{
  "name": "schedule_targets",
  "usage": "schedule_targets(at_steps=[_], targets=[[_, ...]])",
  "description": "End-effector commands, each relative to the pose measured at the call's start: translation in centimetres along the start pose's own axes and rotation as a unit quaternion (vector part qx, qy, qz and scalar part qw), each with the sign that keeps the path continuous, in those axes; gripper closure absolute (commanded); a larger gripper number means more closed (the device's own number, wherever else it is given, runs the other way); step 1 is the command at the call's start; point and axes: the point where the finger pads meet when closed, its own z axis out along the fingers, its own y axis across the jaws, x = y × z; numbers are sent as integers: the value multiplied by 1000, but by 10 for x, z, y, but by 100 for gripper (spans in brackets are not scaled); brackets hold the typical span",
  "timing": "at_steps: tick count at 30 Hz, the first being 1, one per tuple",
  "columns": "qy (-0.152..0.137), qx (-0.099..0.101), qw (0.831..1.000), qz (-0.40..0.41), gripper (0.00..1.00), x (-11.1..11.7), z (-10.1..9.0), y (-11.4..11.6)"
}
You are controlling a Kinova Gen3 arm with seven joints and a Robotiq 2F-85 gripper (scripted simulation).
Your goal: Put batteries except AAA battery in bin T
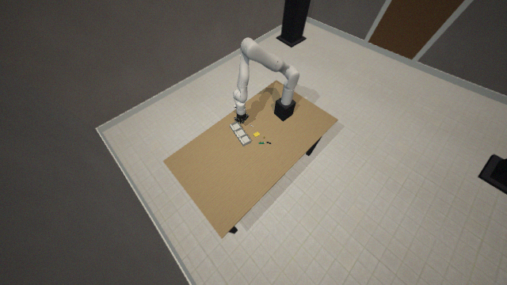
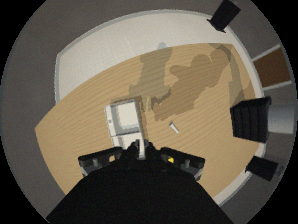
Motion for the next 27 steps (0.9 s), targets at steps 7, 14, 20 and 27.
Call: schedule_targets(at_steps=[7,14,20,27], targets=[[-14,-11,979,-204,91,37,36,-29],[-15,-8,929,-371,91,37,36,-29],[-16,-7,887,-462,91,37,36,-29],[-16,-4,793,-609,91,37,36,-29]])
